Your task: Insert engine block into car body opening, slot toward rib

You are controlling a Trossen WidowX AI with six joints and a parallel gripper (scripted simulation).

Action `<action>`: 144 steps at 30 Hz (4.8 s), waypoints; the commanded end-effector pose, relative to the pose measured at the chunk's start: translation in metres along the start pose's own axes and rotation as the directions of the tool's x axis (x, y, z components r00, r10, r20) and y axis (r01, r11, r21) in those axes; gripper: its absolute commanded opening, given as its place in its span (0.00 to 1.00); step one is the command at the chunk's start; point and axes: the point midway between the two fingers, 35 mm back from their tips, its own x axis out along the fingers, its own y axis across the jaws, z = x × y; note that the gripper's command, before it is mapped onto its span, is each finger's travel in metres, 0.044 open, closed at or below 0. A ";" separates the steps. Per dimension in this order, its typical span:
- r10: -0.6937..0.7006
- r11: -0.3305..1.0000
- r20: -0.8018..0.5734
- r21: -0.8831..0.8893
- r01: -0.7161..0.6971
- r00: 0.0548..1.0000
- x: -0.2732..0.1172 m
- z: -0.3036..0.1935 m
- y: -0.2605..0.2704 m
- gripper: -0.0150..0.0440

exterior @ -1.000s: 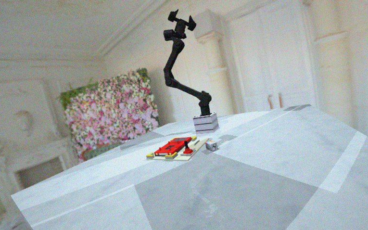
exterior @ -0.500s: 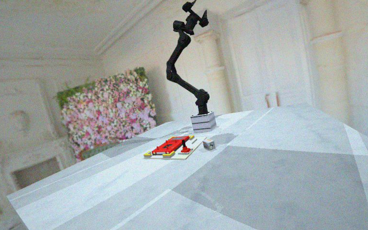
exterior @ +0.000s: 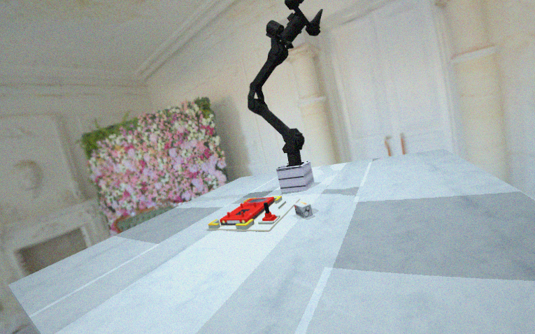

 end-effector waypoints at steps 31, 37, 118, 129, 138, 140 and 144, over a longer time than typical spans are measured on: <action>-0.035 0.936 -0.661 0.241 0.256 0.750 -0.019 -0.239 -0.006 1.00; -0.032 0.890 -0.763 0.272 0.365 0.646 -0.040 -0.283 -0.010 1.00; 0.571 -0.333 -0.534 -0.845 0.419 -0.623 -0.497 -0.454 0.030 1.00; 0.572 -0.333 -0.534 -0.845 0.419 -0.623 -0.538 -0.487 0.069 1.00; 0.572 -0.333 -0.534 -0.845 0.419 -0.622 -0.547 -0.494 0.079 1.00; 0.572 -0.333 -0.534 -0.845 0.419 -0.622 -0.548 -0.495 0.080 1.00; 0.572 -0.333 -0.534 -0.845 0.419 -0.622 -0.553 -0.499 0.084 1.00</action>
